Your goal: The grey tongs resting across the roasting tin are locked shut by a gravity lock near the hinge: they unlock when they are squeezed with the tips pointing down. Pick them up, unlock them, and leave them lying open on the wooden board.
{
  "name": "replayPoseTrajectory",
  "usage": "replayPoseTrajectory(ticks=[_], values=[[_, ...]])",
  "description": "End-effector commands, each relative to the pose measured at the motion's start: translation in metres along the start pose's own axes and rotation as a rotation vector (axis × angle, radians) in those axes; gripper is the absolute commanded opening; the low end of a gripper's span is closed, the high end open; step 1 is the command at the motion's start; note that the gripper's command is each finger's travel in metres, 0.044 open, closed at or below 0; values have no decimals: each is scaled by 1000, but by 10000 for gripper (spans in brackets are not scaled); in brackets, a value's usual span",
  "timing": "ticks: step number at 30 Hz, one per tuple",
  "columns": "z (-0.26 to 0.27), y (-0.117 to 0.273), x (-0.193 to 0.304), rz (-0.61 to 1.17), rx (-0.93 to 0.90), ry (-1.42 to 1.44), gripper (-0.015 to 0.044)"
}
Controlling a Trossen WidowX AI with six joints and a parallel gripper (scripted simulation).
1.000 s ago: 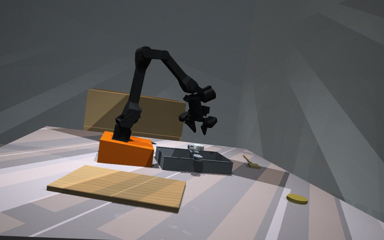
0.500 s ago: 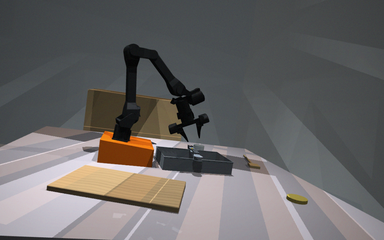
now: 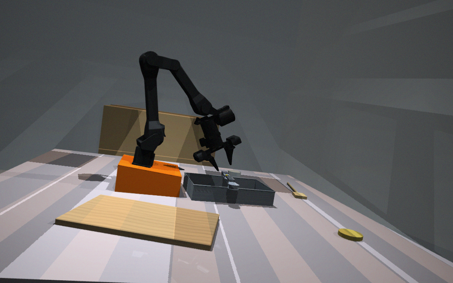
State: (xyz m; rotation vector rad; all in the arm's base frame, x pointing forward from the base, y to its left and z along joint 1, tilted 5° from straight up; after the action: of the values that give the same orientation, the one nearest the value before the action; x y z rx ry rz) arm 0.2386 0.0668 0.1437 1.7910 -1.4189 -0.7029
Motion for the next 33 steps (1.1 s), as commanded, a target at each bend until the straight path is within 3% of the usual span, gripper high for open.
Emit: replayPoseTrajectory(ticks=[1, 33], values=[[2, 1, -1, 6, 1, 5, 260], [-2, -47, -1, 6, 3, 5, 260]])
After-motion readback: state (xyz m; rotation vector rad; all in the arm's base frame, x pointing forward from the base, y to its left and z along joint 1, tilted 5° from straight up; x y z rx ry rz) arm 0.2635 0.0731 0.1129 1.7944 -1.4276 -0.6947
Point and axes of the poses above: the point midway between the two fingers, 35 mm back from their tips, its own y axis back along the fingers, its own z axis across the jaws, x = y × z, the point moved 9 cm from there along y, back along the fingers, and after that the axes turned 1 degree about y, right-handed, at the moved point
